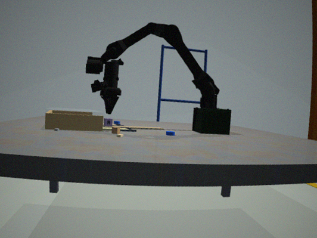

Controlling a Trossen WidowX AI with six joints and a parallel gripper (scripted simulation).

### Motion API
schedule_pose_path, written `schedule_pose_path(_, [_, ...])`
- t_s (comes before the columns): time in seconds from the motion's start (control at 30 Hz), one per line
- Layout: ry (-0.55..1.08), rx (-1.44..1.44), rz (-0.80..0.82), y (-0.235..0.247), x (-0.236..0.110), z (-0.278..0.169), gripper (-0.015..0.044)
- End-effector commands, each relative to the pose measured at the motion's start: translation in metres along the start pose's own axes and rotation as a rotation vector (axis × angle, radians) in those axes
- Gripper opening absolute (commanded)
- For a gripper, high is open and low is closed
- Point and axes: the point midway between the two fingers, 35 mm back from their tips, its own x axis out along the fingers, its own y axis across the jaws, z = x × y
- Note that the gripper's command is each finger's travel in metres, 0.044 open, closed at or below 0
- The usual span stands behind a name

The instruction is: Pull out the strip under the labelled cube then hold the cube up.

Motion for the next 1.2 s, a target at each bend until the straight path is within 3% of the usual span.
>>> schedule_pose_path(0.0, [0.004, 0.006, -0.005, -0.001, 0.008, 0.000, 0.0250])
schedule_pose_path(0.87, [0.005, 0.006, -0.005, 0.000, 0.043, -0.001, 0.0250])
schedule_pose_path(1.0, [0.002, 0.000, 0.000, 0.001, 0.041, 0.000, 0.0145])
schedule_pose_path(1.17, [0.002, 0.000, 0.000, 0.001, 0.041, 0.000, 0.0112])
